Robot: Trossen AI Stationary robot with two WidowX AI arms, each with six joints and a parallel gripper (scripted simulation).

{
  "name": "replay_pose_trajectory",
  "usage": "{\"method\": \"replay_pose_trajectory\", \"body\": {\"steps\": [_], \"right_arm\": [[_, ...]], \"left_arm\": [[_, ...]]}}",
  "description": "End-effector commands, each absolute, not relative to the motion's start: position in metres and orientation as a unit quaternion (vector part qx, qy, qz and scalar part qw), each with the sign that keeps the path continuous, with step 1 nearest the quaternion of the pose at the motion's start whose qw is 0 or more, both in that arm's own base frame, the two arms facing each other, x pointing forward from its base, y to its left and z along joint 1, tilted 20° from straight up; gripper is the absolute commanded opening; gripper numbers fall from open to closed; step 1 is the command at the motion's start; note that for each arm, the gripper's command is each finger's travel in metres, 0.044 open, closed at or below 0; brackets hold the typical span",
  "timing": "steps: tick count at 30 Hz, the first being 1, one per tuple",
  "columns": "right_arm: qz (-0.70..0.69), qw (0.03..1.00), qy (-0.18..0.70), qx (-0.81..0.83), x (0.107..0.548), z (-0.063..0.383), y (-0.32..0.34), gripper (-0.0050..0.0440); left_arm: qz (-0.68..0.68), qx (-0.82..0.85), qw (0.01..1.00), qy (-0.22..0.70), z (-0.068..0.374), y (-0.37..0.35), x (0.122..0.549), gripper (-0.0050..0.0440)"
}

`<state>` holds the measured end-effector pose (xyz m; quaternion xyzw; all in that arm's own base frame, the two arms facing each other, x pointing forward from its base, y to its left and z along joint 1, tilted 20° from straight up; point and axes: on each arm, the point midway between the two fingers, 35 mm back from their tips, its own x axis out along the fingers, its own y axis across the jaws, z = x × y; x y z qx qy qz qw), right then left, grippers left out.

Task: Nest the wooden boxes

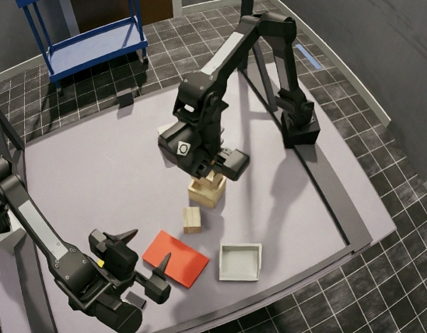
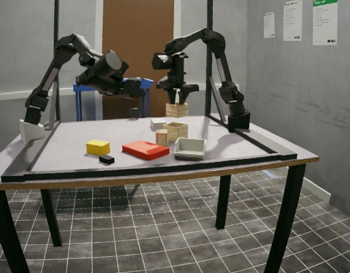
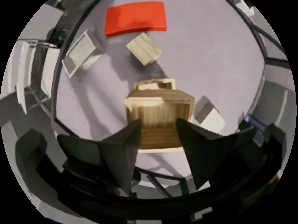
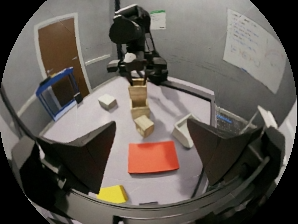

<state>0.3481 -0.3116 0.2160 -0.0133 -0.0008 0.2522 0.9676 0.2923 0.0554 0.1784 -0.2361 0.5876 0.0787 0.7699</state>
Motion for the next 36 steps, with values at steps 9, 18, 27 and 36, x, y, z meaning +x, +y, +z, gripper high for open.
{"method": "replay_pose_trajectory", "body": {"steps": [9, 18, 27, 36], "right_arm": [[0.268, 0.963, -0.01, -0.037, 0.356, 0.277, -0.298, 0.04], [0.267, 0.963, -0.009, -0.031, 0.356, 0.27, -0.301, 0.04], [0.267, 0.963, -0.009, -0.031, 0.356, 0.27, -0.301, 0.04], [0.267, 0.963, -0.009, -0.031, 0.356, 0.27, -0.301, 0.04]], "left_arm": [[0.079, -0.234, 0.782, 0.572, 0.19, 0.056, 0.294, 0.0266], [0.03, -0.166, 0.803, 0.572, 0.193, 0.056, 0.293, 0.0266], [-0.04, -0.068, 0.816, 0.573, 0.192, 0.056, 0.293, 0.0266], [-0.129, 0.058, 0.814, 0.563, 0.19, 0.056, 0.294, 0.0266]]}}
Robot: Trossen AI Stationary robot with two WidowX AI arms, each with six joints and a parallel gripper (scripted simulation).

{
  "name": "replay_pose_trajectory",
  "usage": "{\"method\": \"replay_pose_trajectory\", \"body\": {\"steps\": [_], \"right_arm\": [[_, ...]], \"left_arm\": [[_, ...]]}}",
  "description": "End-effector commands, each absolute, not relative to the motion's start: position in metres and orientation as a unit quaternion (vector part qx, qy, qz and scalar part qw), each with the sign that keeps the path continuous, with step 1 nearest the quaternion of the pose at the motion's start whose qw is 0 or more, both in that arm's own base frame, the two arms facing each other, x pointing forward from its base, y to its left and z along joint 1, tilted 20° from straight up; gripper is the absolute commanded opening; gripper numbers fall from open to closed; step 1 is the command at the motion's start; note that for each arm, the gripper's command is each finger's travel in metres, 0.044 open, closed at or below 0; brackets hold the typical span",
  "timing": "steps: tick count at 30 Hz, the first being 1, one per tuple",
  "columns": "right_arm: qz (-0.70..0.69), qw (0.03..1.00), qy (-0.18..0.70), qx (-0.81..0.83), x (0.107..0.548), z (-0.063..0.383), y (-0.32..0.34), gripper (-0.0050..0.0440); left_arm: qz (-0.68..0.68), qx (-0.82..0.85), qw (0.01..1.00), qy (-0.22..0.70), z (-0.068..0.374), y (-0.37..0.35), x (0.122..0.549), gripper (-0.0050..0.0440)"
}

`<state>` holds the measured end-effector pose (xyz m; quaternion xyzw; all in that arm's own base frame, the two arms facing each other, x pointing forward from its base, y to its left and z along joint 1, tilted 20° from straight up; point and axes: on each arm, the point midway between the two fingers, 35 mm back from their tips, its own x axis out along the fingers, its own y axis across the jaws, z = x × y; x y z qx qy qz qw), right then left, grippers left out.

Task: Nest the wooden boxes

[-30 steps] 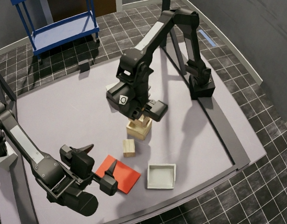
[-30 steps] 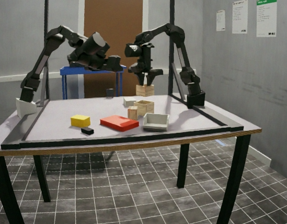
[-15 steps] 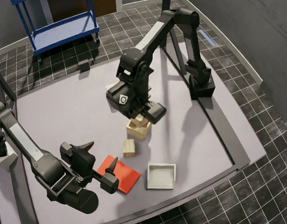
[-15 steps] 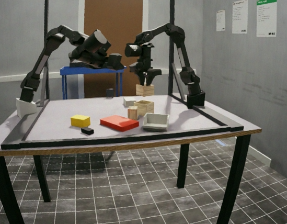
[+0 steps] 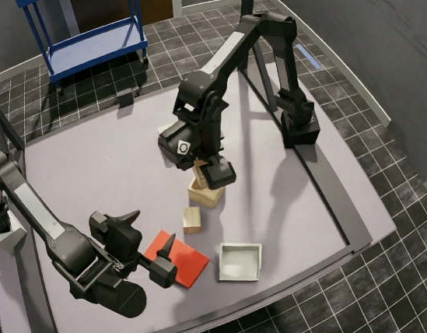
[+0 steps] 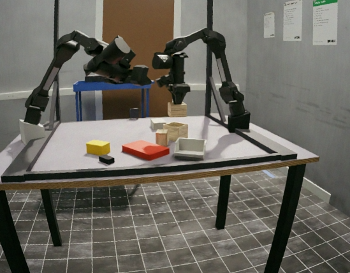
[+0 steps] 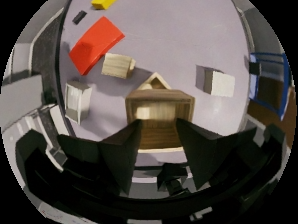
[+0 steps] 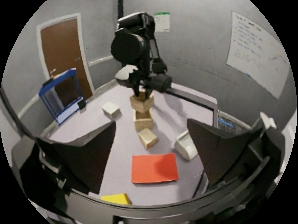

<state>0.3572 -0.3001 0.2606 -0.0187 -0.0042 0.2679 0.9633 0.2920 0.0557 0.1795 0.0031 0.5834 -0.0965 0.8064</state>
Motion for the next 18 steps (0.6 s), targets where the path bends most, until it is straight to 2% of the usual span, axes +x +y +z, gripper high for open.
{"method": "replay_pose_trajectory", "body": {"steps": [1, 18], "right_arm": [[0.267, 0.963, -0.009, -0.031, 0.3561, 0.2701, -0.301, 0.04], [0.267, 0.963, -0.009, -0.031, 0.3561, 0.2701, -0.301, 0.04]], "left_arm": [[-0.139, 0.072, 0.813, 0.561, 0.1899, 0.0561, 0.2938, 0.0266], [-0.278, 0.279, 0.767, 0.506, 0.1899, 0.0561, 0.2938, 0.0266]]}}
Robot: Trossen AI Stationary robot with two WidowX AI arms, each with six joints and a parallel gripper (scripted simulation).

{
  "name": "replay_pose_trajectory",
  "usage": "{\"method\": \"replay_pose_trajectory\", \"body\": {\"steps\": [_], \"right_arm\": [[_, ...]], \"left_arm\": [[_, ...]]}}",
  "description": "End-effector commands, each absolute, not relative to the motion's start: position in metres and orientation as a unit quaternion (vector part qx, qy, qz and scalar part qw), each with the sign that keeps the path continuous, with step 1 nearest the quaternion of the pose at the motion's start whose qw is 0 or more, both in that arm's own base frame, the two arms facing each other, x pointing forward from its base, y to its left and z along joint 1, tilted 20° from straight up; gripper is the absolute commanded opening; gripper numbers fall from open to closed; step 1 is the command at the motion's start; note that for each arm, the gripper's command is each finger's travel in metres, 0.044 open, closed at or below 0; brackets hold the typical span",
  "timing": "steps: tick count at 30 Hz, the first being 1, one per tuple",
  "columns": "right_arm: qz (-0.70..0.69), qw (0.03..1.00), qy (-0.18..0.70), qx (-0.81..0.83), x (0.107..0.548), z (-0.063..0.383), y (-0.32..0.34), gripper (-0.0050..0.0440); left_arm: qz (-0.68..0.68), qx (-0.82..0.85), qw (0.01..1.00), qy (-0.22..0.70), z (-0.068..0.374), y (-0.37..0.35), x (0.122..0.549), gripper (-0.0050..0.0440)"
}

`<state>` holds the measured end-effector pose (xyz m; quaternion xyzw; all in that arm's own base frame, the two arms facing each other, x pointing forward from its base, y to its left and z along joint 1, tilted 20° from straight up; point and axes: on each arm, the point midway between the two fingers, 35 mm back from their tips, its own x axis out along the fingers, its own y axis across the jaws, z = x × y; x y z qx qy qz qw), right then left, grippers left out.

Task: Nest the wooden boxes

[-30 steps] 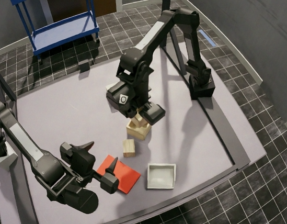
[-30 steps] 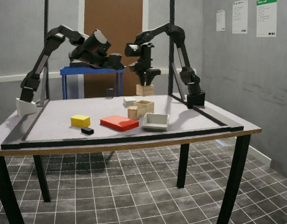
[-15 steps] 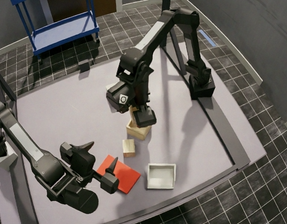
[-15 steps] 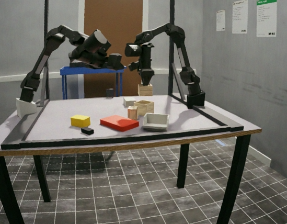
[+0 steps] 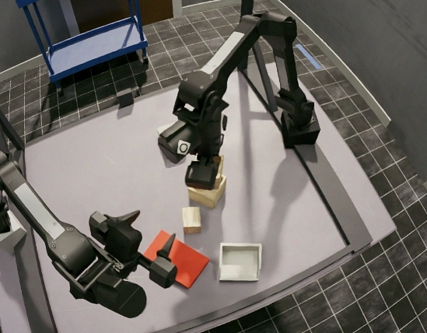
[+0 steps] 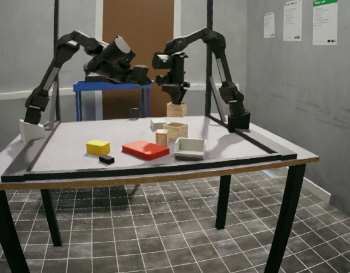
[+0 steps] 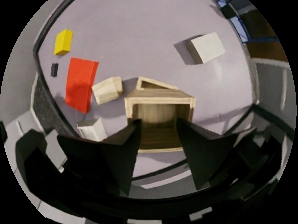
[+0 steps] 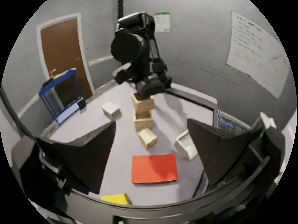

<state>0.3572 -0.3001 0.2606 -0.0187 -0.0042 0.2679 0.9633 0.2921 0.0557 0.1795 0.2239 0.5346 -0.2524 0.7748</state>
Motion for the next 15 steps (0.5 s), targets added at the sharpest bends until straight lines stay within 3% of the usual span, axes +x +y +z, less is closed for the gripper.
{"method": "replay_pose_trajectory", "body": {"steps": [1, 15], "right_arm": [[0.267, 0.963, -0.009, -0.031, 0.3561, 0.2701, -0.301, 0.04], [0.267, 0.963, -0.009, -0.031, 0.3561, 0.2701, -0.301, 0.04]], "left_arm": [[-0.287, 0.292, 0.762, 0.501, 0.1899, 0.0561, 0.2938, 0.0266], [-0.384, 0.443, 0.686, 0.431, 0.1898, 0.0561, 0.2938, 0.0266]]}}
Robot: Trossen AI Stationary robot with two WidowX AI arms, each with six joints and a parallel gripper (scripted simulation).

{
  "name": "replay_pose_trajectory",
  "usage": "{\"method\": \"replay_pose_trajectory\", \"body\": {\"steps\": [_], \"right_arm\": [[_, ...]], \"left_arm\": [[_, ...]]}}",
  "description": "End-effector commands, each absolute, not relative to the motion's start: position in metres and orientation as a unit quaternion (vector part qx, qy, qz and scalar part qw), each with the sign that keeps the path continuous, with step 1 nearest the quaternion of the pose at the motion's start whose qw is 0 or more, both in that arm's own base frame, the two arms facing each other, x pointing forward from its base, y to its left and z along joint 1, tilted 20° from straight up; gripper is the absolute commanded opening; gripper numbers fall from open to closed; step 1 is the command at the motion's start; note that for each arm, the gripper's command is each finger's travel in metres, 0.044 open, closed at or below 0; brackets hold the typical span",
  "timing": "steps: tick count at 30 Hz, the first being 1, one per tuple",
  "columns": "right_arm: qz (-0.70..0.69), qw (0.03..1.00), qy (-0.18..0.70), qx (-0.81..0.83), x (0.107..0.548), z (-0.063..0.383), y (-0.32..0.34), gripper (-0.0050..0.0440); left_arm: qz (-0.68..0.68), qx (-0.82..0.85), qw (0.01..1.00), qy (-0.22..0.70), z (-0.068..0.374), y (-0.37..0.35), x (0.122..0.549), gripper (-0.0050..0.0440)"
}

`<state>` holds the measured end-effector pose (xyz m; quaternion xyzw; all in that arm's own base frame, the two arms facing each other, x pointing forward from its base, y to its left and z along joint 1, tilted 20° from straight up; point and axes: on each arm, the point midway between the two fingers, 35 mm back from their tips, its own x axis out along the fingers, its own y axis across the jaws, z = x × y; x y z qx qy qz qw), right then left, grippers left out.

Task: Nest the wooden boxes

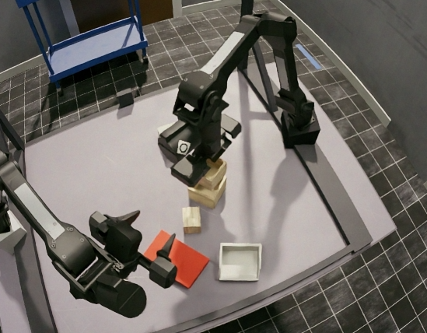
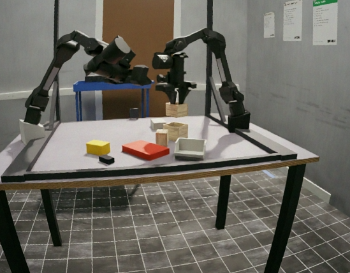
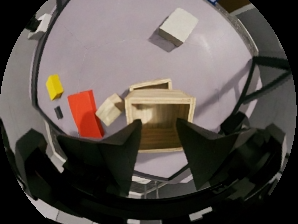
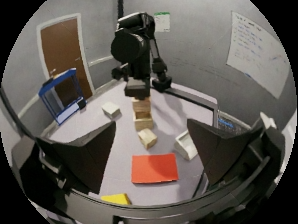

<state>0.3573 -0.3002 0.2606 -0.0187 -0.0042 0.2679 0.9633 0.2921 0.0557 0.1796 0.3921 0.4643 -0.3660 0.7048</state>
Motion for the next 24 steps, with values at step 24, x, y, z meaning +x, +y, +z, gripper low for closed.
{"method": "replay_pose_trajectory", "body": {"steps": [24], "right_arm": [[0.267, 0.963, -0.009, -0.031, 0.3561, 0.2701, -0.301, 0.04]], "left_arm": [[-0.513, 0.658, 0.483, 0.266, 0.1898, 0.0561, 0.2938, 0.0266]]}}
